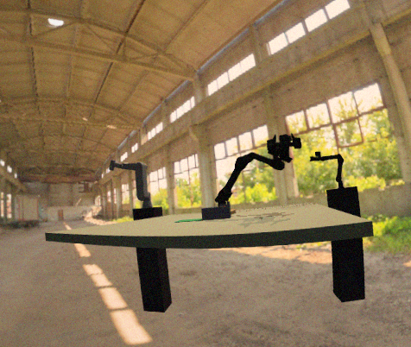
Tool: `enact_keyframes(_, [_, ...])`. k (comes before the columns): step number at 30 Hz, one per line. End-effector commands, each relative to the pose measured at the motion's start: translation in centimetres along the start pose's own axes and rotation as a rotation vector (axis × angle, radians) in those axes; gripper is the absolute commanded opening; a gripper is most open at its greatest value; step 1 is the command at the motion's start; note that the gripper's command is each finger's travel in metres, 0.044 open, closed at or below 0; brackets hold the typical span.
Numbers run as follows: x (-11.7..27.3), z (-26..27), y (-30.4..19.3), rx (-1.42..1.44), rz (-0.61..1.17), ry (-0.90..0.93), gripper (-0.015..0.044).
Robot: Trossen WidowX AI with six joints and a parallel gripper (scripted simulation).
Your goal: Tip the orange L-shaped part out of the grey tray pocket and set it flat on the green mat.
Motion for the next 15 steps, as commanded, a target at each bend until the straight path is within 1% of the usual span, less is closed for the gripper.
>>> enact_keyframes(1, [-0.2,0.0,-0.1,0.008,0.001,0.005,0.0374])
enact_keyframes(3, [-1.3,-0.2,-0.5,0.048,0.009,0.032,0.0321])
enact_keyframes(6, [-4.2,-1.4,-1.9,0.147,0.046,0.110,0.0242])
enact_keyframes(8, [-6.1,-2.6,-3.5,0.228,0.108,0.177,0.0190])
enact_keyframes(9, [-7.0,-3.4,-4.4,0.268,0.149,0.211,0.0180])
enact_keyframes(11, [-8.3,-4.9,-5.8,0.319,0.232,0.262,0.0180])
enact_keyframes(15, [-9.3,-6.9,-7.4,0.374,0.336,0.311,0.0180])
Point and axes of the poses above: the point midway between the two fingers, 35 mm back from their tips, its own x axis back along the fingers, its own z axis across the jaws, y = z × x, the point moved 7 cm from there along x, back along the fingers, and after that the axes turned 6 degrees about -x, right-handed, at the moved point
